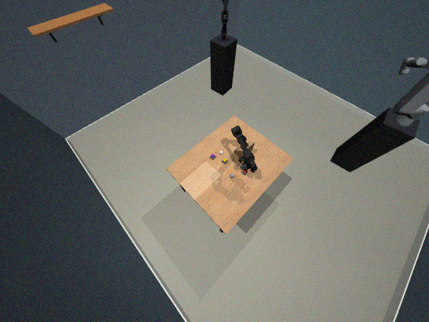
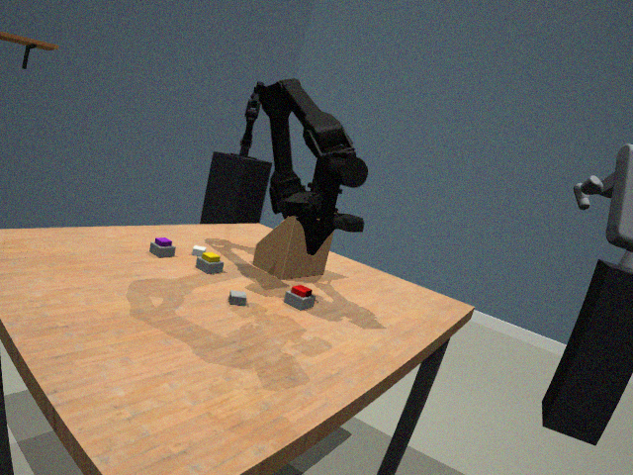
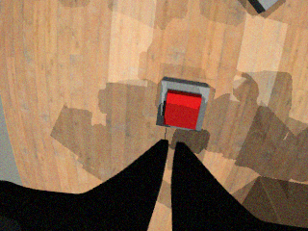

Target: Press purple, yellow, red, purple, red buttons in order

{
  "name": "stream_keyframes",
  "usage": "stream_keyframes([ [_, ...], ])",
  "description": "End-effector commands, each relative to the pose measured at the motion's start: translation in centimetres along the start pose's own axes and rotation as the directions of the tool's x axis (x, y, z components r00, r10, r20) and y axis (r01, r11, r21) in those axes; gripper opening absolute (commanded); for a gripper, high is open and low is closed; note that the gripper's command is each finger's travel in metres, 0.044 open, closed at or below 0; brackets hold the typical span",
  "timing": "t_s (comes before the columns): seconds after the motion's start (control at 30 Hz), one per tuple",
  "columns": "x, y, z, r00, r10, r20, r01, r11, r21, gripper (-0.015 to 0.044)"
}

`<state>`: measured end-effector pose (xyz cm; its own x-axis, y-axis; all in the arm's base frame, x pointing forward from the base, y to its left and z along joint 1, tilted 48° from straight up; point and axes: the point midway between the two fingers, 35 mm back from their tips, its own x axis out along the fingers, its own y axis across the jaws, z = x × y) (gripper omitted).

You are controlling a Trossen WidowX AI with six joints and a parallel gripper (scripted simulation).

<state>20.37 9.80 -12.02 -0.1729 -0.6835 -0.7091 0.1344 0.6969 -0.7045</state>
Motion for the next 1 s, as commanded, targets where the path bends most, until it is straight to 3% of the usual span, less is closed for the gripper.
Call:
stream_keyframes([
  [0.0, 4.9, -0.6, -0.6, 0.999, -0.029, -0.017, 0.029, 1.000, -0.005, 0.0020],
  [0.97, 8.7, -0.8, -0.7, 0.999, -0.031, -0.017, 0.031, 1.000, -0.005, 0.0020],
])
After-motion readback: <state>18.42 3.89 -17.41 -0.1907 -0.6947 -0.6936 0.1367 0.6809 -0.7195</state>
